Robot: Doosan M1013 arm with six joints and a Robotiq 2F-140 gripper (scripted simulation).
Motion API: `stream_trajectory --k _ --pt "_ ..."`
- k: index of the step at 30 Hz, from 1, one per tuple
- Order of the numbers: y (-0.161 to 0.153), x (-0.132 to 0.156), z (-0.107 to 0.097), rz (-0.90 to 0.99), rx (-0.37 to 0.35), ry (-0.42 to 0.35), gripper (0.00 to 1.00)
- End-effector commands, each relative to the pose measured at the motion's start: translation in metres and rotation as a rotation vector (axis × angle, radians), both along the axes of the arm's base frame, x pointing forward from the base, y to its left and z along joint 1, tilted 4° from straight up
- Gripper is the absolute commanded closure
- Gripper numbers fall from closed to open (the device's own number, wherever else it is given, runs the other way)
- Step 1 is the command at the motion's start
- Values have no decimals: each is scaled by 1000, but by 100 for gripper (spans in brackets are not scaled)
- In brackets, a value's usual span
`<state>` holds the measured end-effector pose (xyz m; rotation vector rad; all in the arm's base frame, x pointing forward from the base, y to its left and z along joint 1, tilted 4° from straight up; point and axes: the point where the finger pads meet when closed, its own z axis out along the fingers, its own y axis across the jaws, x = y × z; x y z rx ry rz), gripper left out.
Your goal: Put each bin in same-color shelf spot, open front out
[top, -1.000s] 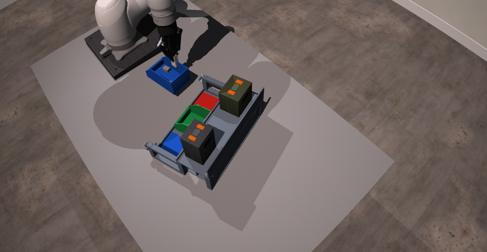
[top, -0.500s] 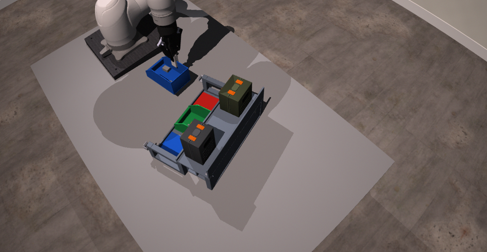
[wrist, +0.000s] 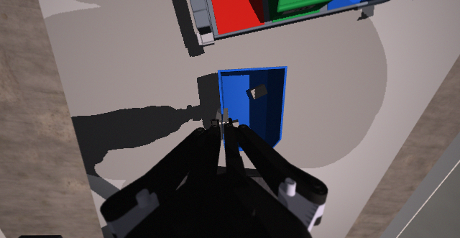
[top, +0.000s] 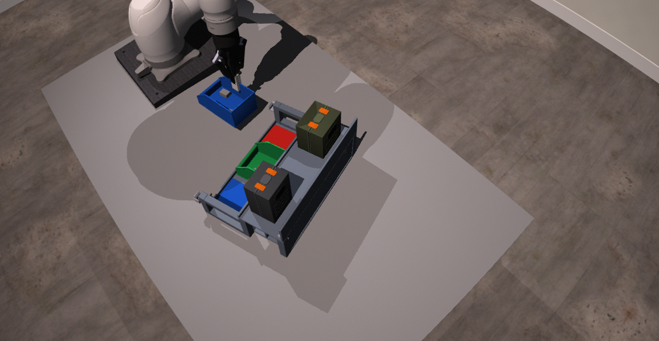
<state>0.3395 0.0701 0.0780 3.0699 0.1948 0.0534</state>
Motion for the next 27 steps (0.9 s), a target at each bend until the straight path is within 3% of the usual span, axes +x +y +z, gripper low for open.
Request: stream_trajectory --k 1,27 --pt "0 0 0 0 0 0 90" --pt "-24 8 1 15 0 1 90"
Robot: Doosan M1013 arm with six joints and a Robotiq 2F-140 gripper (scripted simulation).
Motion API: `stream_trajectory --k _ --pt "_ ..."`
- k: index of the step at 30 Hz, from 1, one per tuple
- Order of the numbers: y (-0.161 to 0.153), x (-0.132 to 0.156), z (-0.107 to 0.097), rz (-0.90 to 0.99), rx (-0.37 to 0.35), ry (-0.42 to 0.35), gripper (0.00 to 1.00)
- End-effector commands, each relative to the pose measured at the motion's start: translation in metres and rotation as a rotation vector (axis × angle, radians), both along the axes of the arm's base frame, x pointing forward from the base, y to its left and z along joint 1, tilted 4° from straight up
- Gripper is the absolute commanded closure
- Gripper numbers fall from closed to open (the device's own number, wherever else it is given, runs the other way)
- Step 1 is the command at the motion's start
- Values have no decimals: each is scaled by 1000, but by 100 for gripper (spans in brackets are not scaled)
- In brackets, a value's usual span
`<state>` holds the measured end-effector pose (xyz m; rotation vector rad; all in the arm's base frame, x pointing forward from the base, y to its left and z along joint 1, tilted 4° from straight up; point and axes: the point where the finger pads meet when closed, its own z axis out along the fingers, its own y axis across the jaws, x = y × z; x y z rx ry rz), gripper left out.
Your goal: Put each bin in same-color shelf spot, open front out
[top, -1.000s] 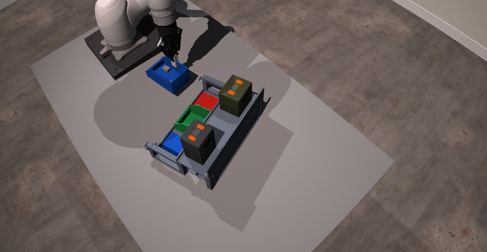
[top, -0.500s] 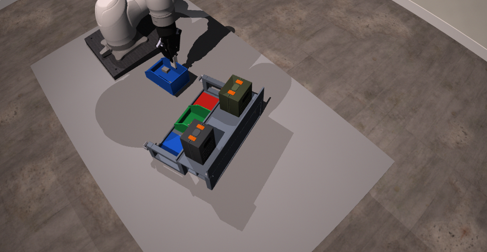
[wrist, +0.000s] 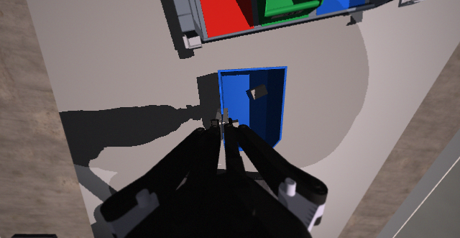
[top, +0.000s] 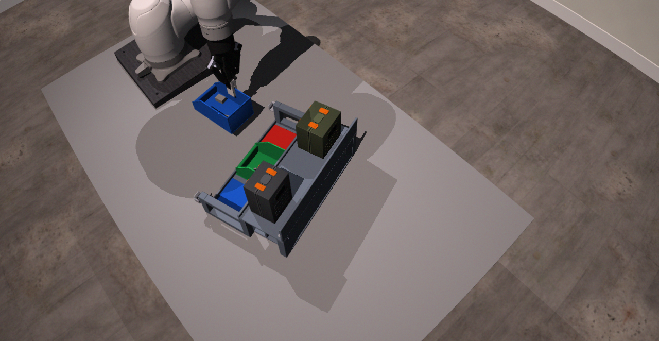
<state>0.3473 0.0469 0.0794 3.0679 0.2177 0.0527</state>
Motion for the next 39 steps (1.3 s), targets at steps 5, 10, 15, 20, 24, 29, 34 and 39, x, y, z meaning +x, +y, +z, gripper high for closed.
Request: stream_trajectory --k 5,10,15,20,24,29,34,39 --pt "-9 3 1 5 0 0 90" --pt "-20 7 1 12 0 1 90" --pt "-33 11 2 21 0 1 90" --pt "-42 14 3 26 -1 2 90" --pt "-54 18 3 33 -1 2 90" --pt "-70 23 4 43 -1 3 90" --pt "-83 28 5 52 -2 3 90" --pt "-97 32 6 60 -2 4 90"
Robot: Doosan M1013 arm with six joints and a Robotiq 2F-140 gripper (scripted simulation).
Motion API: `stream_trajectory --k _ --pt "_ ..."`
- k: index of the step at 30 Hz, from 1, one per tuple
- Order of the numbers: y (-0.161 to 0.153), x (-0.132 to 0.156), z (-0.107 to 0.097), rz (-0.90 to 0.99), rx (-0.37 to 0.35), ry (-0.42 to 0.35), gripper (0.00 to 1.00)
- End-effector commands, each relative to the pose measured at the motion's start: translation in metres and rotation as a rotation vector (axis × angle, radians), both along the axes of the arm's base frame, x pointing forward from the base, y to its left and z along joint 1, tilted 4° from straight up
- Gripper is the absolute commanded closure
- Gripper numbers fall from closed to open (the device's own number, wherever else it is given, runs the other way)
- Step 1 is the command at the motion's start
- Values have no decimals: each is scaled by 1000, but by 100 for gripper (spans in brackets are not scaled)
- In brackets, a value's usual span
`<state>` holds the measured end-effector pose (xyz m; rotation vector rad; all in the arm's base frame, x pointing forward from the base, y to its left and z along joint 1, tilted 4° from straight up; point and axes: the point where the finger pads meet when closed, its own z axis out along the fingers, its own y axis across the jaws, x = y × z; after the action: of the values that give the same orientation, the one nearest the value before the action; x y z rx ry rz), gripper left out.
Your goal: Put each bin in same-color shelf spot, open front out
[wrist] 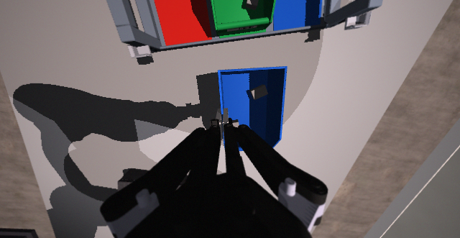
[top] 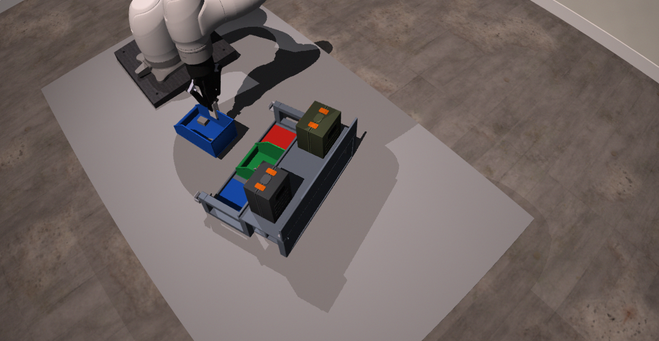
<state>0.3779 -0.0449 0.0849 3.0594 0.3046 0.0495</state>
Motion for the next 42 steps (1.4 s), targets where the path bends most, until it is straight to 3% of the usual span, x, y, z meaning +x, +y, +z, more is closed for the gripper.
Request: stream_trajectory --k 1,28,42 --pt "-9 3 1 6 0 0 90" --pt "-88 30 5 56 -1 3 90" --pt "-111 37 7 70 -2 4 90"
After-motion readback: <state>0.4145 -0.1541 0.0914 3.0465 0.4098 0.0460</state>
